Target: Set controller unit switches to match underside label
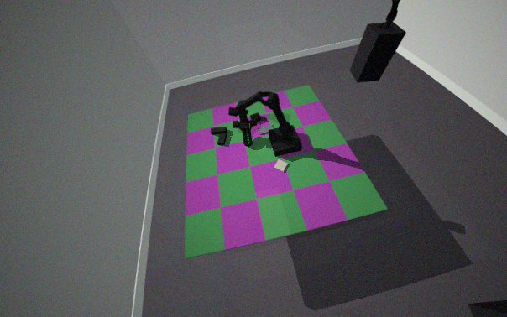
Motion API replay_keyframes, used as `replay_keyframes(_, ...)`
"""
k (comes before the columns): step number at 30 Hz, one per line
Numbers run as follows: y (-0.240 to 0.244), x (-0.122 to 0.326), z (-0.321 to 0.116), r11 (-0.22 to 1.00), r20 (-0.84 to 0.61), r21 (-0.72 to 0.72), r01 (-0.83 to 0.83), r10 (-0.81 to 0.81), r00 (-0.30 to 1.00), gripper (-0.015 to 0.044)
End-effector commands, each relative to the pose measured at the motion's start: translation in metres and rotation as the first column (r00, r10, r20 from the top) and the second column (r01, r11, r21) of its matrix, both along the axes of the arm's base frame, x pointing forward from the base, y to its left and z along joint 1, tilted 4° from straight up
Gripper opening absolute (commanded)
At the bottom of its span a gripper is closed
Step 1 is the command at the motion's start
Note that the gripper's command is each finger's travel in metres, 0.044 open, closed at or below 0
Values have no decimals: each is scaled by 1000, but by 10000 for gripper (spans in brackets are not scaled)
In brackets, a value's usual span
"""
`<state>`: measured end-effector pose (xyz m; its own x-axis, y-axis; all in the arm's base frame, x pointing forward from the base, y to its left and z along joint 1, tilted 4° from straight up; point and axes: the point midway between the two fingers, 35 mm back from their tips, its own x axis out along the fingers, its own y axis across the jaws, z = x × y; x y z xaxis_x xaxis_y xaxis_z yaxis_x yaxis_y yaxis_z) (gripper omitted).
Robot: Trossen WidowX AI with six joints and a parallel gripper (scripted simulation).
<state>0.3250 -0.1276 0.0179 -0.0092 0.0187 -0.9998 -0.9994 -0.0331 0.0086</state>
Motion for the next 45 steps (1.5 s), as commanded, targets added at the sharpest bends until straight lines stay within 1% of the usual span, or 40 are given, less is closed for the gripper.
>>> replay_keyframes(1, 4, -2, -8, 1000, -17, 16, -12, 13, 1000, 338)
replay_keyframes(45, -9, -2, -40, 1000, -17, 15, -12, 13, 1000, 338)
